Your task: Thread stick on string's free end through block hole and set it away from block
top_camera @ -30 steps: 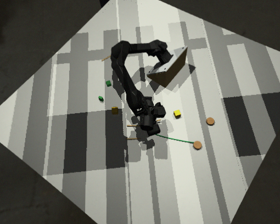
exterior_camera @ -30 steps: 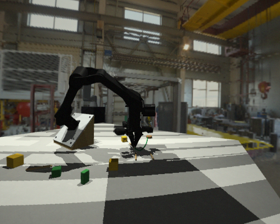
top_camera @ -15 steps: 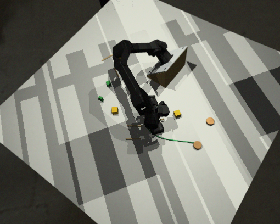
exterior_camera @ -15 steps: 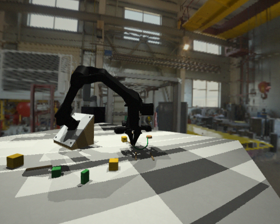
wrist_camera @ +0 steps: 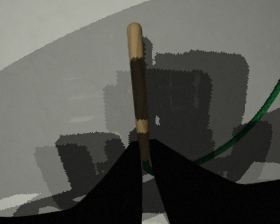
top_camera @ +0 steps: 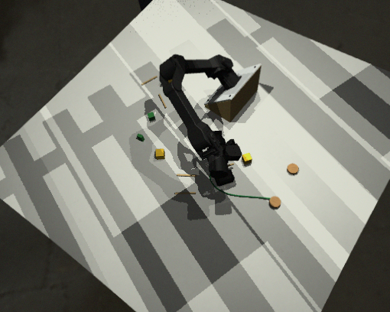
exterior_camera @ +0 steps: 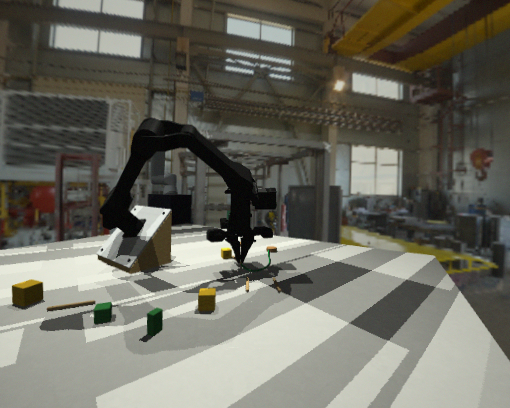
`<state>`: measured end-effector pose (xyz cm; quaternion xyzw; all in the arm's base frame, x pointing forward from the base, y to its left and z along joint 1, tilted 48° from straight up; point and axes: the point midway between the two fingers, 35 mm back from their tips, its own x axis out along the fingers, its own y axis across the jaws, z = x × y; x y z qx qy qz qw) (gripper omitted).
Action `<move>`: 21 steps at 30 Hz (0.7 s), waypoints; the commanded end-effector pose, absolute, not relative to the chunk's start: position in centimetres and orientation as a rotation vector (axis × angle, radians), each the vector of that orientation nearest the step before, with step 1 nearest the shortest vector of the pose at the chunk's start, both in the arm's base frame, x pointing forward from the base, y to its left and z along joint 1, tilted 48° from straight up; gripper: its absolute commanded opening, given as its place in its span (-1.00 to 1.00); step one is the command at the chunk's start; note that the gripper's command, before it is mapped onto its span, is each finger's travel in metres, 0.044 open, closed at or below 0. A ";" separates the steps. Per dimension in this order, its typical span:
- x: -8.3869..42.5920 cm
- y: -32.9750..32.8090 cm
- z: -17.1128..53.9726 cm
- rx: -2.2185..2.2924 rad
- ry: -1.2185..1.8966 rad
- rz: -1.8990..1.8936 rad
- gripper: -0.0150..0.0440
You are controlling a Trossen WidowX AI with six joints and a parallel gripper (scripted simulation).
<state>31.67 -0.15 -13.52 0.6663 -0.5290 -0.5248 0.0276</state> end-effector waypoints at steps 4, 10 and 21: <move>30.6 0.2 -14.2 2.044 -1.638 -1.628 -0.49; 30.0 0.6 -14.5 2.043 -1.638 -1.627 -0.49; 28.8 1.3 -15.1 2.042 -1.639 -1.625 -0.49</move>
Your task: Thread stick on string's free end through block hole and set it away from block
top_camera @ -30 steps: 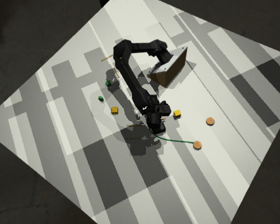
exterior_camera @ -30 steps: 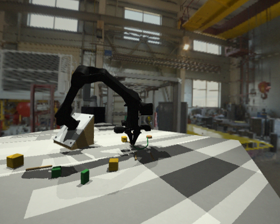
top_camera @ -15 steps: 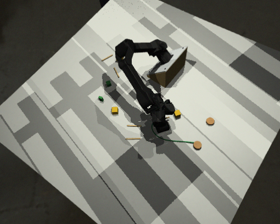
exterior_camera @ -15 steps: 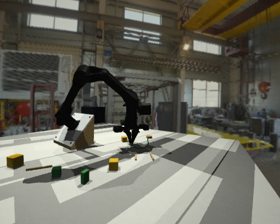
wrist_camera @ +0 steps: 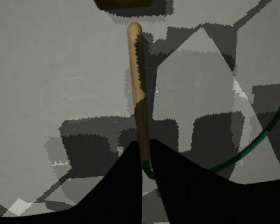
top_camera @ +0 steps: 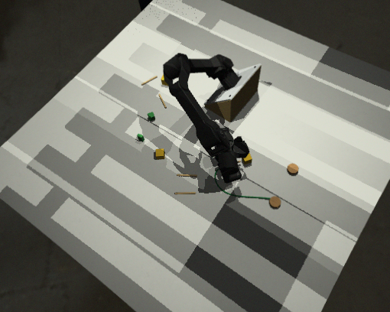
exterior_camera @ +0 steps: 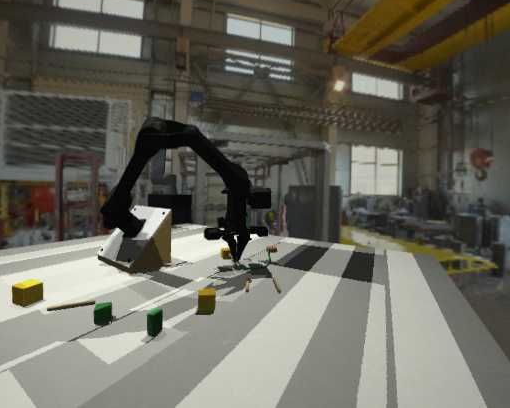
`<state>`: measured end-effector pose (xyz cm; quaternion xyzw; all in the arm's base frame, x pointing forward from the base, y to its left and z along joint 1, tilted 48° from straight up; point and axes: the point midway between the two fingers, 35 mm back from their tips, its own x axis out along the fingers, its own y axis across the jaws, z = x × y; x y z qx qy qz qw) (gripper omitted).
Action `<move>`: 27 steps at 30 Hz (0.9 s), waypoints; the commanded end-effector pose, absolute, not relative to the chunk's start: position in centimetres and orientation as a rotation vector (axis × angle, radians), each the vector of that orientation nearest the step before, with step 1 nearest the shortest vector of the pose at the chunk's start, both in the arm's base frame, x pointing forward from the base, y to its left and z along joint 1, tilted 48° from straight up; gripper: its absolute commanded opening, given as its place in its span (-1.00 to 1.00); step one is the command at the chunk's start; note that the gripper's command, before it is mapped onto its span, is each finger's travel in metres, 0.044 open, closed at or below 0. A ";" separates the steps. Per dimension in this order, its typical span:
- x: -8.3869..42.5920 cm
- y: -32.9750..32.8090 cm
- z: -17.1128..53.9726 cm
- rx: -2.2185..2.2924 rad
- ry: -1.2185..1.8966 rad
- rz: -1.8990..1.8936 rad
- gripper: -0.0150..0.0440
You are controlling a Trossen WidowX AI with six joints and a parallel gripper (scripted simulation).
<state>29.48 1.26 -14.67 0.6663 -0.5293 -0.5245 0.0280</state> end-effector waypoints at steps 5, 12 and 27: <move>28.4 1.4 -15.2 2.043 -1.638 -1.622 -0.49; 28.3 1.4 -15.3 2.043 -1.639 -1.622 -0.49; 27.1 2.3 -16.0 2.044 -1.637 -1.622 -0.49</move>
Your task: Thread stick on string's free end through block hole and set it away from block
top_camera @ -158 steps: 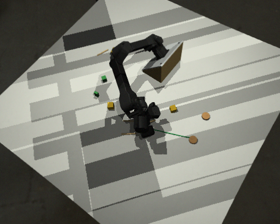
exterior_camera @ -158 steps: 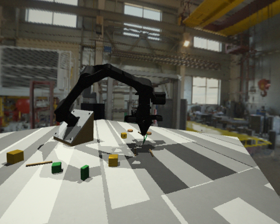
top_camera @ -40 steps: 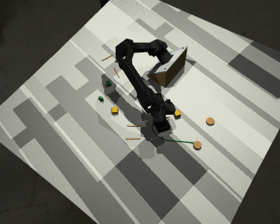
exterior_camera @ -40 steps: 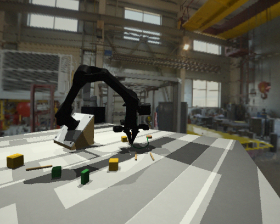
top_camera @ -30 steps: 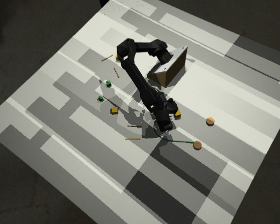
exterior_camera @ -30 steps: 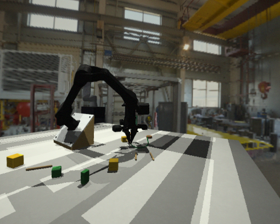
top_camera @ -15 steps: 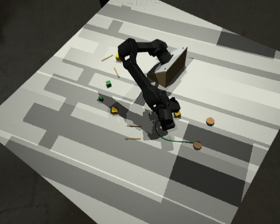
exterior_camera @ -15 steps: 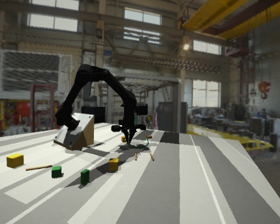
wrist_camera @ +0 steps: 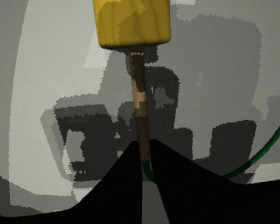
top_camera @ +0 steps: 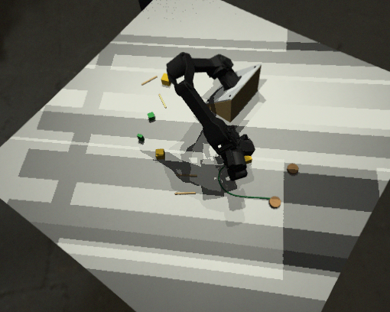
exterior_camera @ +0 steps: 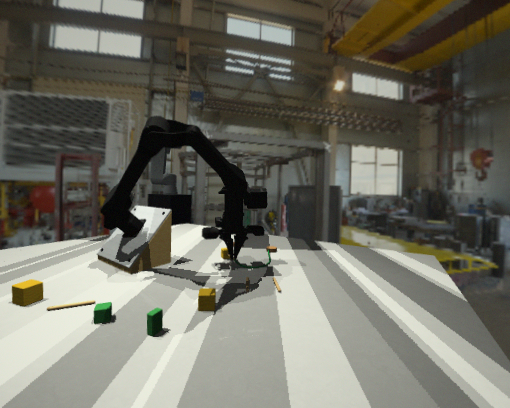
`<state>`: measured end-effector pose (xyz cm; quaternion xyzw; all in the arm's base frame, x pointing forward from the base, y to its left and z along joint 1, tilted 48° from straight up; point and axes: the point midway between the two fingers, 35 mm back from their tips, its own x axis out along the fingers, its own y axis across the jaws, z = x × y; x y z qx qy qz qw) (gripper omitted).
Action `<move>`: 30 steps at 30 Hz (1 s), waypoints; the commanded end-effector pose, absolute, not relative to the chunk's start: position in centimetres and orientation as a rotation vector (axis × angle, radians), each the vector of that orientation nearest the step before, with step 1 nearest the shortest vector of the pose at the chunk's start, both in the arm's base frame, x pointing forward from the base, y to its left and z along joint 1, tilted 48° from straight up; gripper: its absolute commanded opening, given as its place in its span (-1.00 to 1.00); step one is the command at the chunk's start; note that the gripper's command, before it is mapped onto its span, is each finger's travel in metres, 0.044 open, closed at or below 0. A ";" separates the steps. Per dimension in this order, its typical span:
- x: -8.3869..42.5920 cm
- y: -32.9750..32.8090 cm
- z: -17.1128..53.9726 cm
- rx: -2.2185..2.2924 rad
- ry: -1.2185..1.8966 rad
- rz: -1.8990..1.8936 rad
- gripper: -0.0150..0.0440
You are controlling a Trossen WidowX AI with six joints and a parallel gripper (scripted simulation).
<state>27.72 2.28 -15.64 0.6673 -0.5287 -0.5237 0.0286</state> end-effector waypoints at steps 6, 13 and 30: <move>26.6 2.6 -16.3 2.044 -1.637 -1.623 -0.49; 26.0 3.0 -16.6 2.045 -1.637 -1.623 -0.49; 24.7 4.0 -17.4 2.045 -1.636 -1.624 -0.49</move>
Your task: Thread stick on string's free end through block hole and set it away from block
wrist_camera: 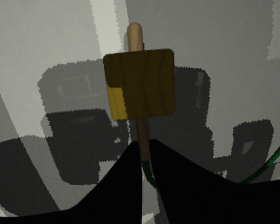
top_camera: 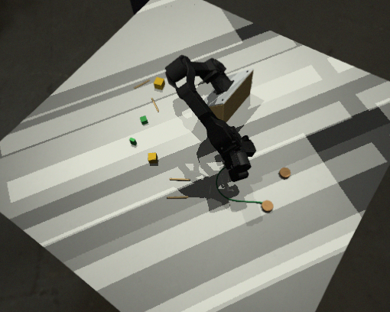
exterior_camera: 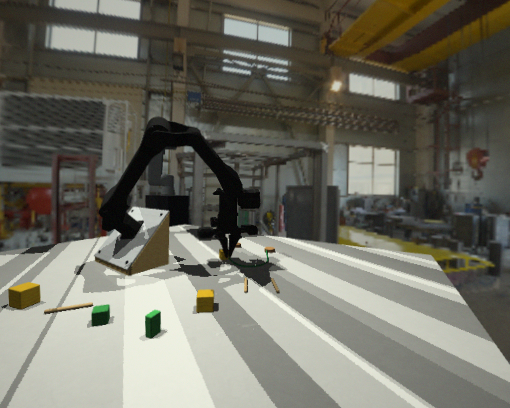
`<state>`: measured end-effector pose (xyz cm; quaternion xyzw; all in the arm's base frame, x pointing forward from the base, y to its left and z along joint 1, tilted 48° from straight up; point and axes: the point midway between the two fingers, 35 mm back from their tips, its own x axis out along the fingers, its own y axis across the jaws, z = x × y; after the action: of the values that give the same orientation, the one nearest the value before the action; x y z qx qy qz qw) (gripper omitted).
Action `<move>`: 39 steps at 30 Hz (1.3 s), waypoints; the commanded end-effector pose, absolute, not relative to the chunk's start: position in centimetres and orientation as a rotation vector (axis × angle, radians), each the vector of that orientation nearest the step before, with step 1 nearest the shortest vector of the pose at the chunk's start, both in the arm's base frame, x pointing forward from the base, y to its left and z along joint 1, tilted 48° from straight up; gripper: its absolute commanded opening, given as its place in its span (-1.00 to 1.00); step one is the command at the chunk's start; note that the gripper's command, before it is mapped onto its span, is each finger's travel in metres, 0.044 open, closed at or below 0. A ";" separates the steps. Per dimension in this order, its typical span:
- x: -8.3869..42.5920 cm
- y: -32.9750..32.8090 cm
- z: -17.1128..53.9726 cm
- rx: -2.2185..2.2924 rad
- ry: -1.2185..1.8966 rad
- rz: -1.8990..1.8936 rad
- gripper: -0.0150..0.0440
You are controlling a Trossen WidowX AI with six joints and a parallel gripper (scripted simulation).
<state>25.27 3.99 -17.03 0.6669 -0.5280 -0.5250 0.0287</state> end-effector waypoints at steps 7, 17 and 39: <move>24.3 4.4 -17.7 2.045 -1.635 -1.624 -0.49; 24.5 4.4 -17.5 2.052 -1.628 -1.621 -0.22; 25.2 10.7 -12.9 2.239 -2.095 -1.383 -0.08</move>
<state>25.68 10.47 -12.50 0.6715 -0.5752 -0.4648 -0.0465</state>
